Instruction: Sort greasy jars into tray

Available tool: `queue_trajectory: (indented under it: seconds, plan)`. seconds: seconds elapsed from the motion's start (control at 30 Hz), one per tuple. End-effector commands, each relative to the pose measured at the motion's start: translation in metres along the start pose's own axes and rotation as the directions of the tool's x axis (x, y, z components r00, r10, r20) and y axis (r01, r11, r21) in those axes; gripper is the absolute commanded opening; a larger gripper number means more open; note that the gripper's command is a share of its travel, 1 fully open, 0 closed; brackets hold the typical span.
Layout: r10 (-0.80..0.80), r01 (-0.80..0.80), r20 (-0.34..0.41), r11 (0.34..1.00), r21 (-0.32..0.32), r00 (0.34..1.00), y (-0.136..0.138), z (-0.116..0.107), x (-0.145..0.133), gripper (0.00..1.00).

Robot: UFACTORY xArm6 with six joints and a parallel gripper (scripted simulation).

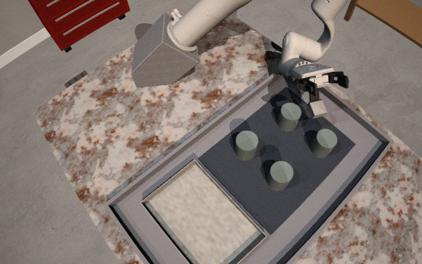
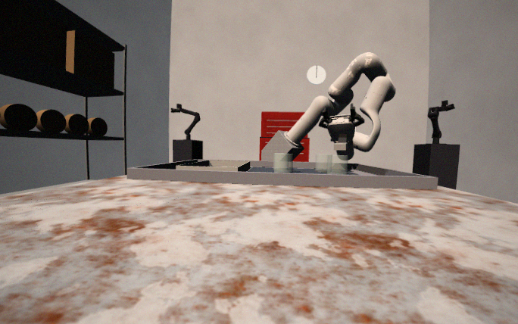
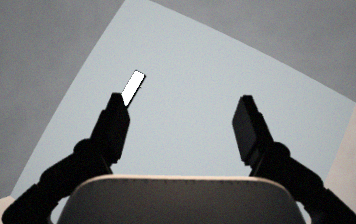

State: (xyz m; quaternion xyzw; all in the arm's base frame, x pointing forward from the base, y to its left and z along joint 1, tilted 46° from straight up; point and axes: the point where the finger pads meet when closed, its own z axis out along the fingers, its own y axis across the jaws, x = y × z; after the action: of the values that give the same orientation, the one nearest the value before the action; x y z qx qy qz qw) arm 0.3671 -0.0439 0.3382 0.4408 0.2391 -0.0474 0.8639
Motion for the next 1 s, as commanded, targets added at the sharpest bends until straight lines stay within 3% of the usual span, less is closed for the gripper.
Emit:
queue_trajectory:
  seconds: [0.0,0.7,0.73,0.97]
  plan:
    - [-0.018,0.018,0.002,0.999,0.032,1.0,-0.029,-0.005,-0.004,1.0]
    - [-0.117,0.116,-0.001,0.98,0.162,0.993,-0.152,-0.023,-0.024,1.0]
    - [-0.024,0.031,-0.027,0.965,0.261,0.999,-0.121,-0.015,-0.018,1.0]
    - [-0.024,0.031,-0.027,0.965,0.261,0.999,-0.121,-0.015,-0.018,1.0]
